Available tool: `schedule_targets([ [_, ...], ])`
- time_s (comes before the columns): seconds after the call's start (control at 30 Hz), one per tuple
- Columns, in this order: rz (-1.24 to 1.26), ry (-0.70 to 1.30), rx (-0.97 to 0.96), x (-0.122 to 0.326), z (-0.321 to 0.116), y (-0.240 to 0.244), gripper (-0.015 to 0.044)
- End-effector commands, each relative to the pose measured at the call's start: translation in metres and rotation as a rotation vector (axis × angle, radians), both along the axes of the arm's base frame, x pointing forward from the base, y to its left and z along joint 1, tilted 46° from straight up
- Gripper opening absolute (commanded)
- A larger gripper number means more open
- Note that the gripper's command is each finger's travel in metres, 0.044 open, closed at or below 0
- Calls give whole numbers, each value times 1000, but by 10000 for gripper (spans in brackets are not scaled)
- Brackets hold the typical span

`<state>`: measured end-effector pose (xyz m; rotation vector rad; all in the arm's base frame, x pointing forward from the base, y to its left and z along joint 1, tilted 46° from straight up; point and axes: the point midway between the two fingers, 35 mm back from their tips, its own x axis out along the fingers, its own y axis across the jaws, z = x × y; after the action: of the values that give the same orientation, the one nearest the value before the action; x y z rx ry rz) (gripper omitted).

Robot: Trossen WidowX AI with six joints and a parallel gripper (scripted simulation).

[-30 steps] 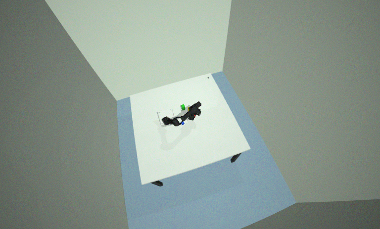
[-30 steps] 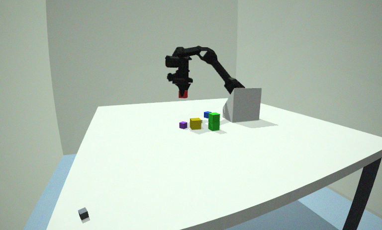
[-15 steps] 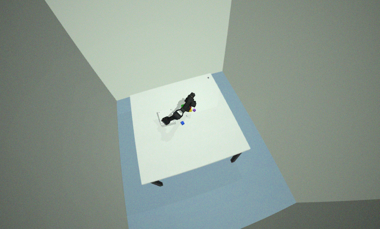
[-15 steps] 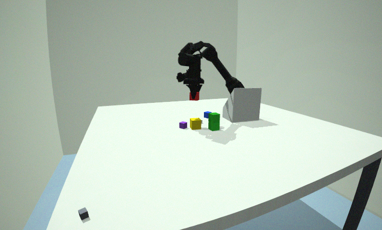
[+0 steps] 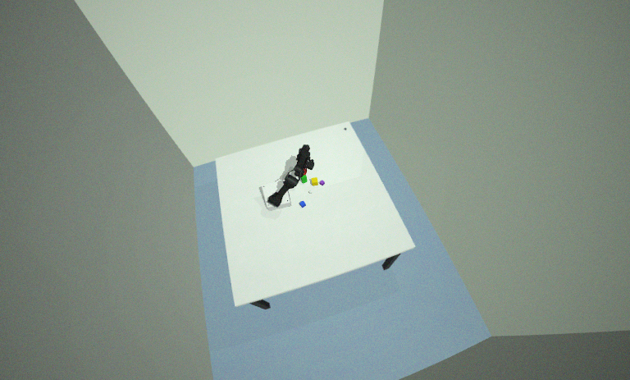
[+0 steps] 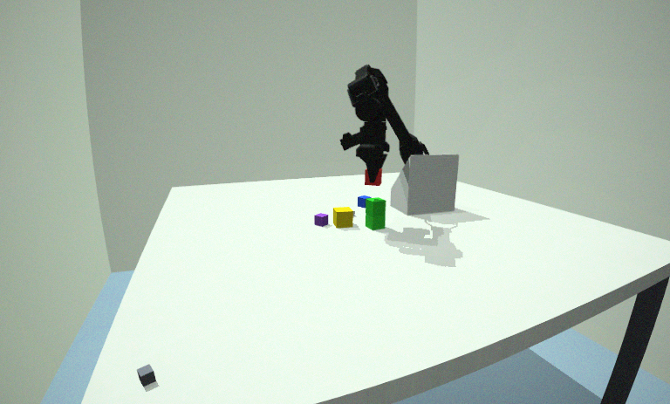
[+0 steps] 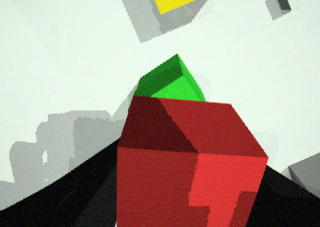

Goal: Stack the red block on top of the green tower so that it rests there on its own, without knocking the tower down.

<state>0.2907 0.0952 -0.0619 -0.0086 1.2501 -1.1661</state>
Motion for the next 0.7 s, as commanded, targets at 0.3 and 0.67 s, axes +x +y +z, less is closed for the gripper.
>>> schedule_targets([
  [0.3, -15, -1, -10, -8, -16, -6, 0],
  [0.67, -16, -1, -11, -12, -34, -24, 0],
])
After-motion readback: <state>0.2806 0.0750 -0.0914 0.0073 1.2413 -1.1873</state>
